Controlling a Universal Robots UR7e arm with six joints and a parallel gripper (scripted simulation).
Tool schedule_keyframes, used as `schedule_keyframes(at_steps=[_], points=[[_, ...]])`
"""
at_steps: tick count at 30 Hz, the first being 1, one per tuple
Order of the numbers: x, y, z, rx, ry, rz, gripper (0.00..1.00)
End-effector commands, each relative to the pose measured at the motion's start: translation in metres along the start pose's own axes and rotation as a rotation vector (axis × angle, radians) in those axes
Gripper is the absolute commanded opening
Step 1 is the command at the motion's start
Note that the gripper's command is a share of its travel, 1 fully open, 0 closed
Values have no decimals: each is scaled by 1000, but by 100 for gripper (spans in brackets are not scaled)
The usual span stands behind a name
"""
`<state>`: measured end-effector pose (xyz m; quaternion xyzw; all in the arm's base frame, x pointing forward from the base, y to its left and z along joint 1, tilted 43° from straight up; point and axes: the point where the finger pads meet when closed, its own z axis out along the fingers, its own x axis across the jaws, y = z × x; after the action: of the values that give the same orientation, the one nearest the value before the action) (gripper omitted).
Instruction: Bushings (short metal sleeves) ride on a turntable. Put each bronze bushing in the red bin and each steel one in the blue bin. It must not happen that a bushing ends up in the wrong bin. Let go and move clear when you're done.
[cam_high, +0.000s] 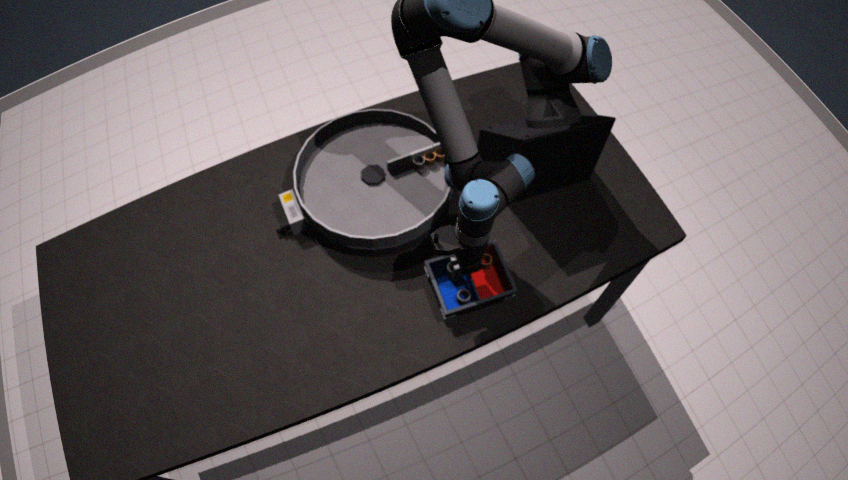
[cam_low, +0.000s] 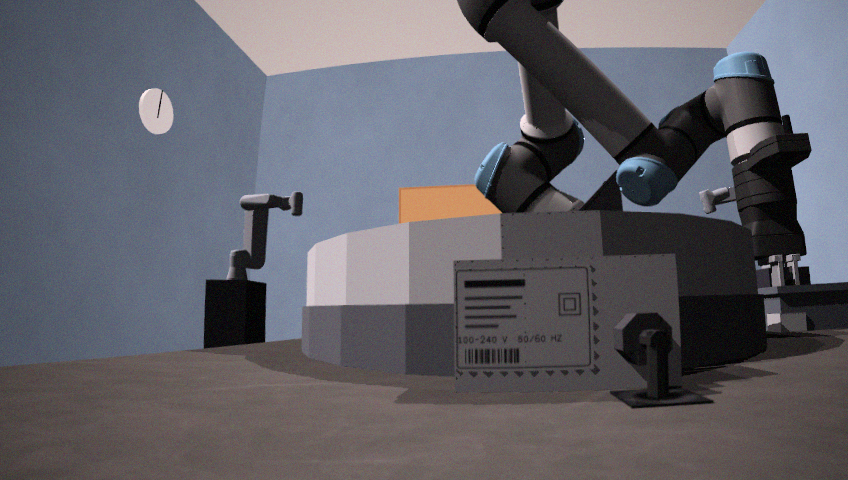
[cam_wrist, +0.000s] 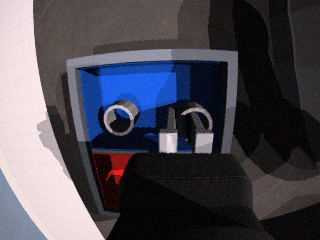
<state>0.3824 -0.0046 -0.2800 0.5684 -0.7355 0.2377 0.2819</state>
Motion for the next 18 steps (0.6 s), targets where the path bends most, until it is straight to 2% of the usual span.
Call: schedule_keyframes(at_steps=[1, 18], points=[[0, 0, 2, 1, -1, 0, 0], [0, 0, 12, 1, -1, 0, 0]])
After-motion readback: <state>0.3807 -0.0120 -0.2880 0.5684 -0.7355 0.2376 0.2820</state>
